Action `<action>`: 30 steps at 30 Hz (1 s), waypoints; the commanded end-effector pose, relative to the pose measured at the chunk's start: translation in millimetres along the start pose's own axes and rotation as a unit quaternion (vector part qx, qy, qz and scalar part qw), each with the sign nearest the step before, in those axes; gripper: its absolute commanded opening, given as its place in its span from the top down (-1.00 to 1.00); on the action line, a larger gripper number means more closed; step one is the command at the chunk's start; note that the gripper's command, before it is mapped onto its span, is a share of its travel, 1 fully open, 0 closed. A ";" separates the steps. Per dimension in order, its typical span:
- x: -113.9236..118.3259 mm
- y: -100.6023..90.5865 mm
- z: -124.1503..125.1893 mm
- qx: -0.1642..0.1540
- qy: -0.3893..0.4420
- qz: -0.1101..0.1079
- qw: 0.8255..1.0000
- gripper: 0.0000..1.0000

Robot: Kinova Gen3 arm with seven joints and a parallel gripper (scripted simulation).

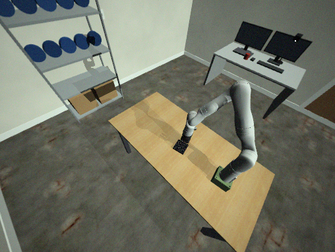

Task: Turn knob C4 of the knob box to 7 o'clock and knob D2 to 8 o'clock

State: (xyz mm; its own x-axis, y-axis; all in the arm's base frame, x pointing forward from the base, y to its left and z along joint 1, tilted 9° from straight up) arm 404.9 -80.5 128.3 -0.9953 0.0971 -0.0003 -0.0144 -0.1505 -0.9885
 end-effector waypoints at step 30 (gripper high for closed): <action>2.9 -0.8 2.4 0.001 0.051 -0.002 0.999 0.07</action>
Point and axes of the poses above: the point where the finger pads meet when closed, its own y axis out along the fingers, its own x axis across the jaws, z = x × y, the point moved 10 cm from there along -y, back along the fingers, and after that the axes turned 8 degrees about y, right-handed, at the moved point
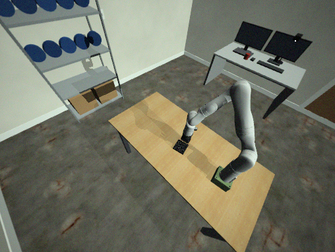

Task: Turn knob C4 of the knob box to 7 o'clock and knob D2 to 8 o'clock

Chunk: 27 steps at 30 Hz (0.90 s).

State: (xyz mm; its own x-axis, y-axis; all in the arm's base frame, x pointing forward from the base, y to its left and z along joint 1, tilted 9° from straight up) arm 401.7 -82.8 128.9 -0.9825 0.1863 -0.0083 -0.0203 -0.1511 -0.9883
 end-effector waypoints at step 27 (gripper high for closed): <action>22.8 1.3 8.5 0.015 0.392 -0.019 0.919 0.07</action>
Point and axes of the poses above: the point where the finger pads meet when closed, its own y axis out along the fingers, its own x axis across the jaws, z = x × y, the point moved 10 cm from there along -y, back along the fingers, and after that the axes turned 8 degrees about y, right-handed, at the moved point
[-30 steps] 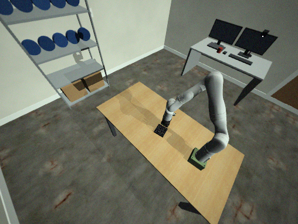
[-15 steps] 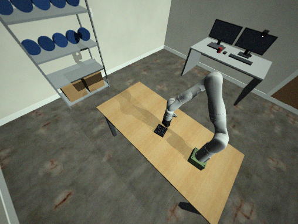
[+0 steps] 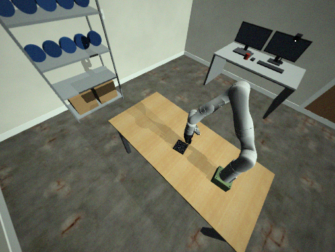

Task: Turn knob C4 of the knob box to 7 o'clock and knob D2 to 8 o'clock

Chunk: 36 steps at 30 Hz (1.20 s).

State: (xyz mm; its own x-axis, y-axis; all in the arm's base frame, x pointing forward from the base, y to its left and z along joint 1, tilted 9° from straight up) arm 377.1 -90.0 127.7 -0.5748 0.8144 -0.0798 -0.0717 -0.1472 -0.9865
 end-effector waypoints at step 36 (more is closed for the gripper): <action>3.7 -15.3 -14.0 -0.012 0.691 -0.001 0.722 0.07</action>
Point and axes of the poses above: the point where the finger pads meet when closed, its own y axis out along the fingers, its own x axis across the jaws, z = x × y, the point moved 10 cm from there along -y, back along the fingers, and after that the axes turned 8 degrees about y, right-handed, at the moved point
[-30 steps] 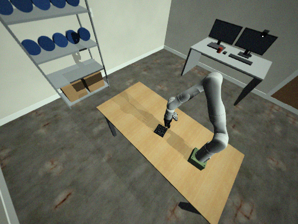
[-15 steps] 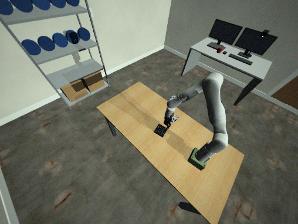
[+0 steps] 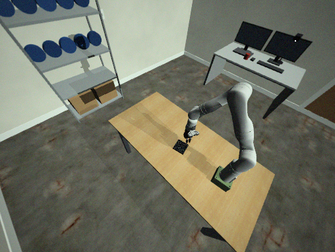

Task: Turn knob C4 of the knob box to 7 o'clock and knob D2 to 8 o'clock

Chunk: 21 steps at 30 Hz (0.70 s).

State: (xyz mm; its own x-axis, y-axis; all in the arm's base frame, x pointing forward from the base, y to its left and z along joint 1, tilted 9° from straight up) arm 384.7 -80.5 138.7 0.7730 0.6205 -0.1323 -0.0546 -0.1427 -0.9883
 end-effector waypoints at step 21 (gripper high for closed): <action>14.5 -10.9 -10.5 -0.012 0.222 -0.016 0.975 0.07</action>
State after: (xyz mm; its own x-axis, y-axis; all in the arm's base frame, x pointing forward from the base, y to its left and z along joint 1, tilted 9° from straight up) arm 402.0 -79.4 147.3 0.9701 0.2364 -0.0551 -0.0198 -0.1494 -0.9886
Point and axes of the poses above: the point where the finger pads meet when closed, its own y axis out along the fingers, its own x axis across the jaws, z = x × y, the point moved 10 cm from there along -y, back along the fingers, and after that the axes turned 8 degrees about y, right-handed, at the moved point
